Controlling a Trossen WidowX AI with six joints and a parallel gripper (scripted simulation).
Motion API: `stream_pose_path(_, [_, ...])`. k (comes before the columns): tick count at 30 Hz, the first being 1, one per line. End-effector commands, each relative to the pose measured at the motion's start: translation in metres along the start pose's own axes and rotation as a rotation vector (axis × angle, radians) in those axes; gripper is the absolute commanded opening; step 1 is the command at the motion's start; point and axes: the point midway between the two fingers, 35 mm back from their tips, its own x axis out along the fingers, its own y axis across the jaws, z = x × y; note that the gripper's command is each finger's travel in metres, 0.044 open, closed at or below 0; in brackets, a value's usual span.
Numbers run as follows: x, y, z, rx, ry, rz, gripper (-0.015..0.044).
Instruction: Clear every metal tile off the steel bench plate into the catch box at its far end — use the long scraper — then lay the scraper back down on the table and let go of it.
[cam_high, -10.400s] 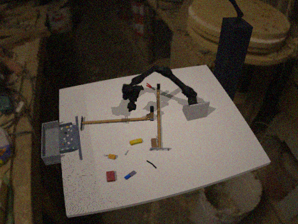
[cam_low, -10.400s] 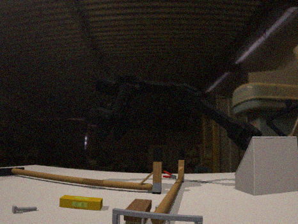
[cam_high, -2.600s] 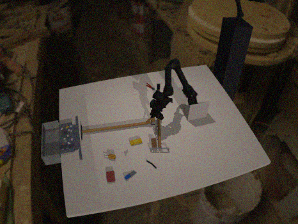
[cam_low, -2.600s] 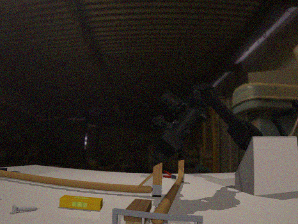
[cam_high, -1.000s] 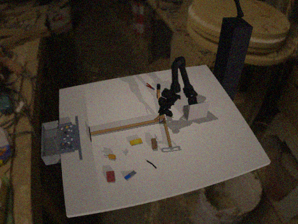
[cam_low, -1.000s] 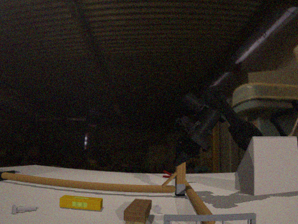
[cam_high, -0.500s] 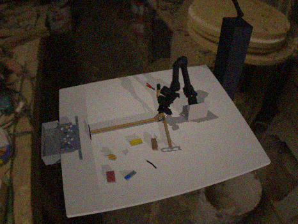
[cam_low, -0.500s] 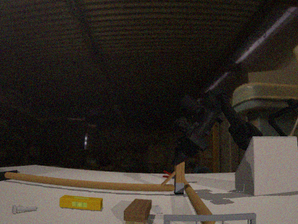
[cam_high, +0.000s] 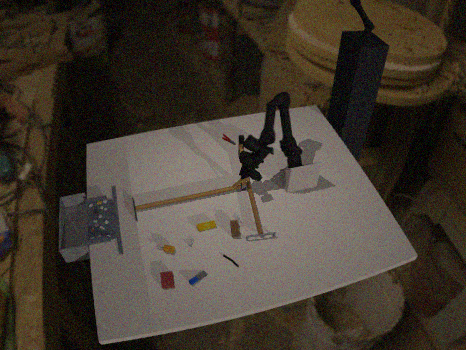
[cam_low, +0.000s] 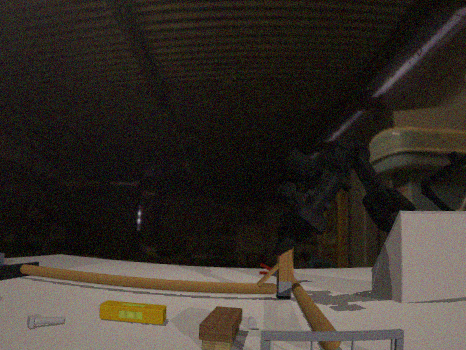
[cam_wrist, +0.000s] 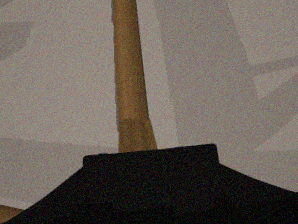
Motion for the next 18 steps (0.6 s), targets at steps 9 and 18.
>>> stream_pose_path(9, [0.001,-0.006,0.004,0.003,-0.008,0.002,0.0])
stream_pose_path(18, [0.006,-0.007,0.014,0.004,-0.008,0.001,0.0])
